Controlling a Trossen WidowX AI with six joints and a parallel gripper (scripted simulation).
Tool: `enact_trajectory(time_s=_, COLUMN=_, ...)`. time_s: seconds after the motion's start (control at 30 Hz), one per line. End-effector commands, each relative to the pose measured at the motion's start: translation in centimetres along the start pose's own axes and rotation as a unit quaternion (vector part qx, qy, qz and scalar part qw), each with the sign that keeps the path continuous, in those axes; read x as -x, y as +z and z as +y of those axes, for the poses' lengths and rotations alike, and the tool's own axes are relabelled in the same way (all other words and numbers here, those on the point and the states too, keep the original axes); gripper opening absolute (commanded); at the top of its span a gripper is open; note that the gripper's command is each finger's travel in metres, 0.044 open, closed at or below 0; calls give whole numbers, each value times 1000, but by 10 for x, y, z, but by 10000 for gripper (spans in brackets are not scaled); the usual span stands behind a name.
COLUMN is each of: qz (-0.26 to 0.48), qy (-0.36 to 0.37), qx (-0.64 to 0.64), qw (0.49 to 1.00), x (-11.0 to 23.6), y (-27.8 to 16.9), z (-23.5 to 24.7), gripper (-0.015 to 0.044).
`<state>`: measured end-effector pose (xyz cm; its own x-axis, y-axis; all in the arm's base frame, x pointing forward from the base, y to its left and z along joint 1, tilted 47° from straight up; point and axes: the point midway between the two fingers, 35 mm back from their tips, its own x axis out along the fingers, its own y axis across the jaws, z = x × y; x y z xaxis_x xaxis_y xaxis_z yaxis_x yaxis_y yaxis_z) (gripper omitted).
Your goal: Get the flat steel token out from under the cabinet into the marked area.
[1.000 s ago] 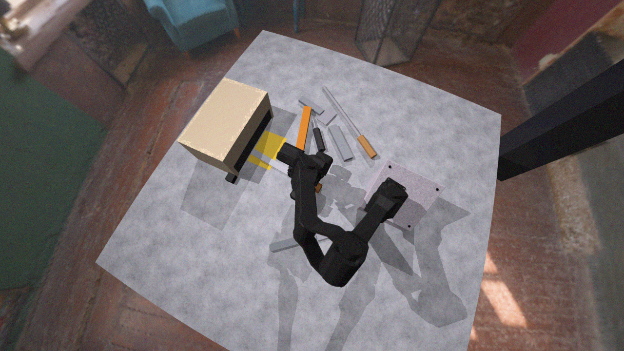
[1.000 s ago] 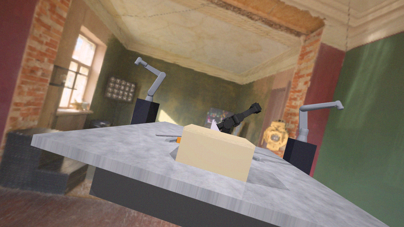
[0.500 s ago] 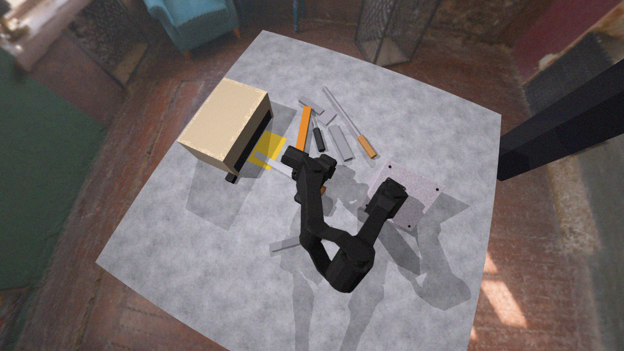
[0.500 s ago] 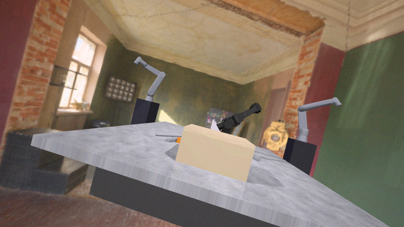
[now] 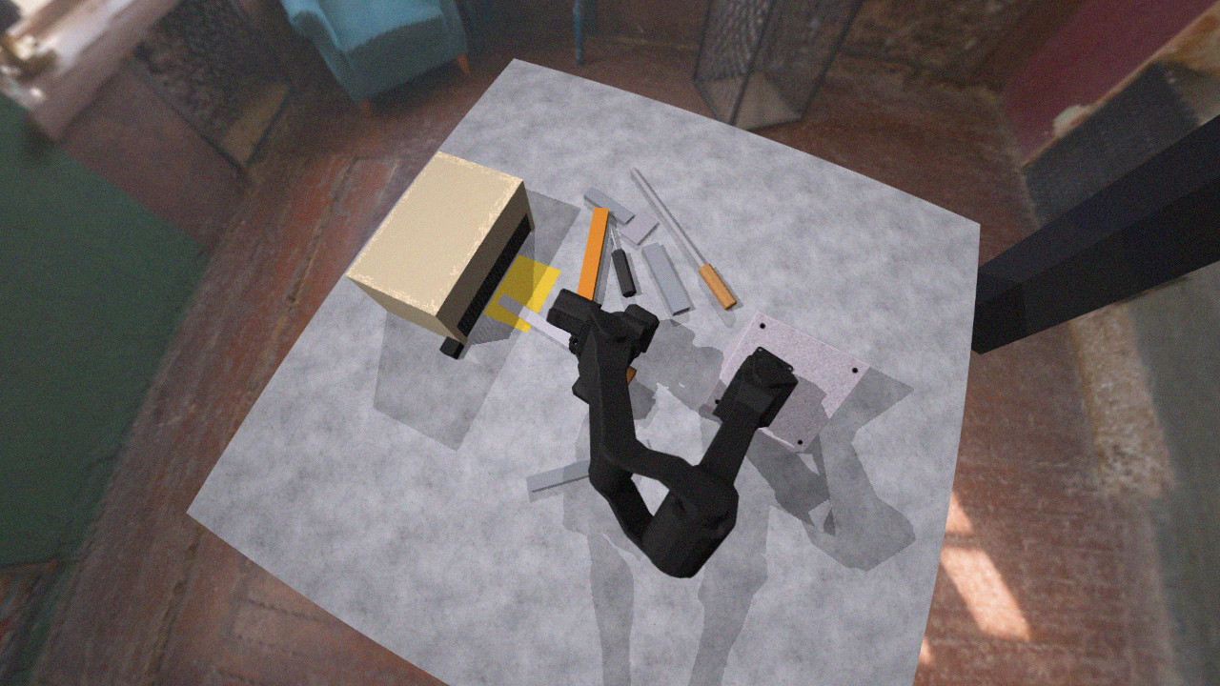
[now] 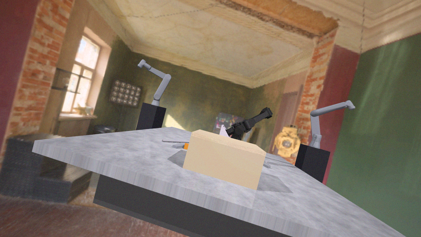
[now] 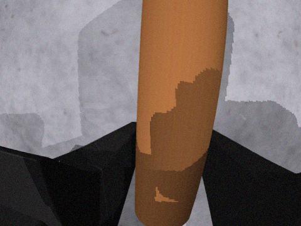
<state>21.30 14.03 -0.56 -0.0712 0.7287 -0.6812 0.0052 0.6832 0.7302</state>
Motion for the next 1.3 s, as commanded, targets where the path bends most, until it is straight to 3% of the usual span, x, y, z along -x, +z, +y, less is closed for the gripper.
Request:
enact_trajectory(time_s=0.0, qz=0, qy=0, qx=-9, qw=1000, x=1, y=-1, z=5, gripper=0)
enact_trajectory(time_s=1.27, qz=2, qy=0, qx=-41, qw=999, x=4, y=-7, z=49, gripper=0)
